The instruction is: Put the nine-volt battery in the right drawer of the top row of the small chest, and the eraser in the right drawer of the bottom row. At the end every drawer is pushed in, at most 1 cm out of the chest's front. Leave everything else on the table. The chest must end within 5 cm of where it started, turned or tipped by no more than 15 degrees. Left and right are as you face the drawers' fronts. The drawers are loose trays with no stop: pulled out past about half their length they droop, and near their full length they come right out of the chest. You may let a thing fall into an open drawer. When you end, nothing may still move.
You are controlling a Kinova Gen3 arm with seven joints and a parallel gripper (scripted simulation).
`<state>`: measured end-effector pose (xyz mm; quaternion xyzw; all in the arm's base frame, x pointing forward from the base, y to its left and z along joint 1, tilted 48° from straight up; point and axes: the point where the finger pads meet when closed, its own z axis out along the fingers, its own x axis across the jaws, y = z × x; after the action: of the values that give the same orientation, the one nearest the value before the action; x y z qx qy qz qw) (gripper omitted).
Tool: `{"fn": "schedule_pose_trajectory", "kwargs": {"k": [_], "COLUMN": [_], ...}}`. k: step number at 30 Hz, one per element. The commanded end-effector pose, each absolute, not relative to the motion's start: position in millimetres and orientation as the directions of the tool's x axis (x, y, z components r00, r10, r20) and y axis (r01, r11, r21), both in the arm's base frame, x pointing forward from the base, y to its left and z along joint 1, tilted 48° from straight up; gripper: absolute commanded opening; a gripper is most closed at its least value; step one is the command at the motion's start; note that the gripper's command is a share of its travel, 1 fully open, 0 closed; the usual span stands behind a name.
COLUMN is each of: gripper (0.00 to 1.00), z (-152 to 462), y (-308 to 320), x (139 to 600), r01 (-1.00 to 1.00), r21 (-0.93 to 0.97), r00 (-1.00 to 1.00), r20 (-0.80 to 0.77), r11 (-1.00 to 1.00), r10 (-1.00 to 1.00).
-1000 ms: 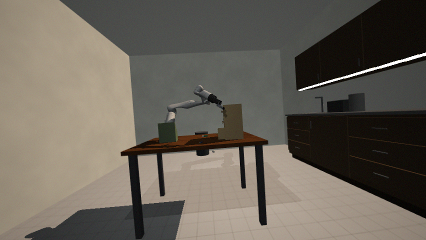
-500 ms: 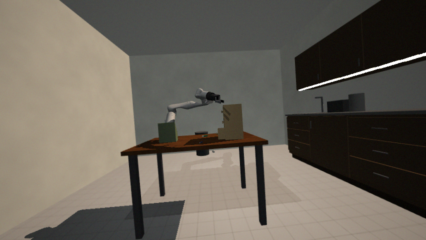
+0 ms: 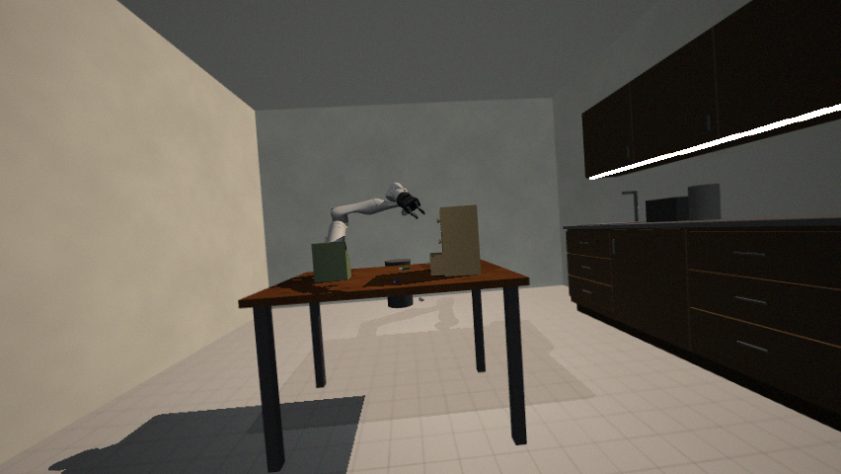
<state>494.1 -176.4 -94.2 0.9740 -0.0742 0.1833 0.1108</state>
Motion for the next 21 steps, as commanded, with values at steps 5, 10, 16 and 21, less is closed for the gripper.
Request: {"fn": "schedule_pose_trajectory", "kwargs": {"k": [5, 10, 16, 21], "gripper": [0.67, 0.67, 0.67, 0.67], "z": [-87, -87, -77, -68], "y": [-143, -96, -30, 4], "x": [470, 433, 395, 379], "r01": [-0.368, -0.506, -0.639, -0.692], "r21": [0.081, 0.006, -0.063, -0.089], "r00": [0.899, 0.854, 0.769, 0.721], "r20": [0.284, 0.144, -0.041, -0.134], "r11": [-0.926, -0.863, -0.767, -0.716], "r10": [-0.332, -0.500, -0.637, -0.680]}}
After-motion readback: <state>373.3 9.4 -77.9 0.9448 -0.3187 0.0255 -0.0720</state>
